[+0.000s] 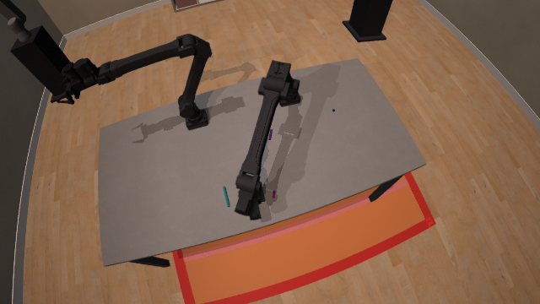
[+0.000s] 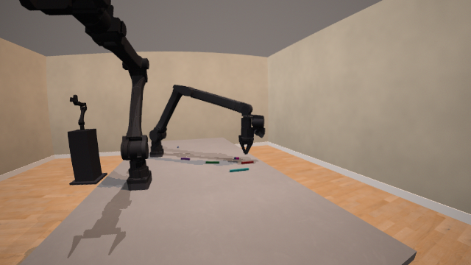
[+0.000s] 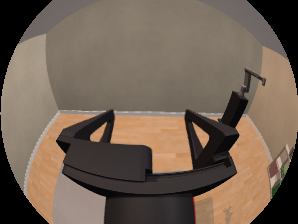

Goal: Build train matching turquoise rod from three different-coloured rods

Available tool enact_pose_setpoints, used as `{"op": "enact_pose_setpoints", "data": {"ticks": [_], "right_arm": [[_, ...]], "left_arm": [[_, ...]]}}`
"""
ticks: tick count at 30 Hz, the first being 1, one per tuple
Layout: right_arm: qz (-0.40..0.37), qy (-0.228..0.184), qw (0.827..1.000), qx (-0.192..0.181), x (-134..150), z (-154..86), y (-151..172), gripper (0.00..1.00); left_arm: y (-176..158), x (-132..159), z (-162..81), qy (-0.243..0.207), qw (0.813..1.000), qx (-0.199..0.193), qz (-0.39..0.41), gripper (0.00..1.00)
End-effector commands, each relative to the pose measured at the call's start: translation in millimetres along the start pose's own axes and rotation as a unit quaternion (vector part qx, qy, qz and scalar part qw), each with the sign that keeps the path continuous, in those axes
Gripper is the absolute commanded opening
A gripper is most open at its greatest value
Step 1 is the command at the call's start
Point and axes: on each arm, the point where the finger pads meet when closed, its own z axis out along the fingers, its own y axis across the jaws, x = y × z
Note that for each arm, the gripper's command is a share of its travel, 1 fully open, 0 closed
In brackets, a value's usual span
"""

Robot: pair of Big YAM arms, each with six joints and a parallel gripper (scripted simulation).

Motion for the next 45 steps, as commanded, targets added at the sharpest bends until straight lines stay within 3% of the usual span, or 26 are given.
{"op": "enact_pose_setpoints", "data": {"ticks": [1, 29, 45], "right_arm": [[0.009, -0.013, 1.0, 0.004, -6, 6, -3, 1.0], [0.009, -0.013, 1.0, 0.004, -6, 6, -3, 1.0], [0.009, -0.013, 1.0, 0.004, -6, 6, -3, 1.0]], "left_arm": [[-19, -20, -50, -0.043, 0.999, 0.021, -0.01, 0.23], [-12, -24, -49, -0.043, 0.999, 0.021, -0.016, 0.23], [-15, -29, -18, -0.037, 0.999, 0.018, -0.016, 0.23]]}}
